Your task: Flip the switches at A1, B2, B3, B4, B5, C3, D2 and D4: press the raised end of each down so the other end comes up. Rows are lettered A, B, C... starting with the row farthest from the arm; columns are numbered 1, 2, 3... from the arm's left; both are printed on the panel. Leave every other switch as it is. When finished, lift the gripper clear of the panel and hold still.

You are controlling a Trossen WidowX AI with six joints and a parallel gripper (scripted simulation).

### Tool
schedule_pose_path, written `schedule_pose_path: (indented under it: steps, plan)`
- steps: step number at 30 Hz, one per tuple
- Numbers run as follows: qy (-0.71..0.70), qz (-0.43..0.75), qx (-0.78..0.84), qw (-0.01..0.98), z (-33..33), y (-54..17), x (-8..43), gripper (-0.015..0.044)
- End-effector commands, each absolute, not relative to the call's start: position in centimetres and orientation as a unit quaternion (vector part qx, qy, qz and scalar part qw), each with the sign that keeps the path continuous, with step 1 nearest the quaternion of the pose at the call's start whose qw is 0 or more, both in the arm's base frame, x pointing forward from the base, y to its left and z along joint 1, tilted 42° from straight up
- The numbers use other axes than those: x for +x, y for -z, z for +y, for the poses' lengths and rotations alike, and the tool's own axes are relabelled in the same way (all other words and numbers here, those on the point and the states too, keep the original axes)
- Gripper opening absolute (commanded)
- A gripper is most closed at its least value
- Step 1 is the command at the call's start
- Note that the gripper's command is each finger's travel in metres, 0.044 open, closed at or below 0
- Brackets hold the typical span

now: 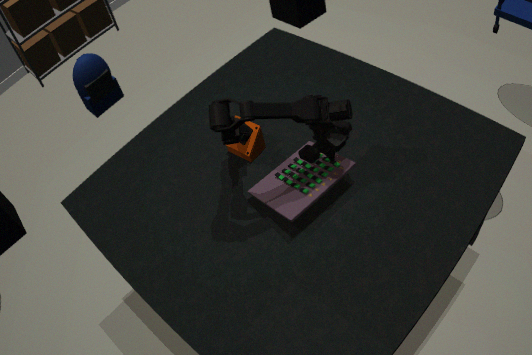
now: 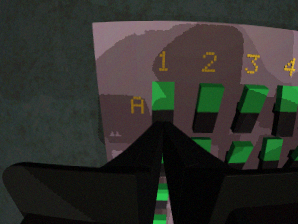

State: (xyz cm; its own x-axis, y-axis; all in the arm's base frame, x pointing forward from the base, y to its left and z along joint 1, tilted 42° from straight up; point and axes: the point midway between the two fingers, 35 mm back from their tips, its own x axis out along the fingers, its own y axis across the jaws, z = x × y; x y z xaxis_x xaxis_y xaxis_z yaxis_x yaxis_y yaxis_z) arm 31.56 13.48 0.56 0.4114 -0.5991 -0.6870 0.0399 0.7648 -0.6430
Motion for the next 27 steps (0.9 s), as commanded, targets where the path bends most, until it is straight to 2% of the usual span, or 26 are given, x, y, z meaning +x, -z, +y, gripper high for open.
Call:
schedule_pose_path:
  steps: [1, 27]
  plan:
    - [0.202, 0.503, -0.280, 0.793, 13.44, -0.52, 31.59, 0.0000]
    - [0.202, 0.503, -0.280, 0.793, 13.29, -0.36, 31.68, 0.0000]
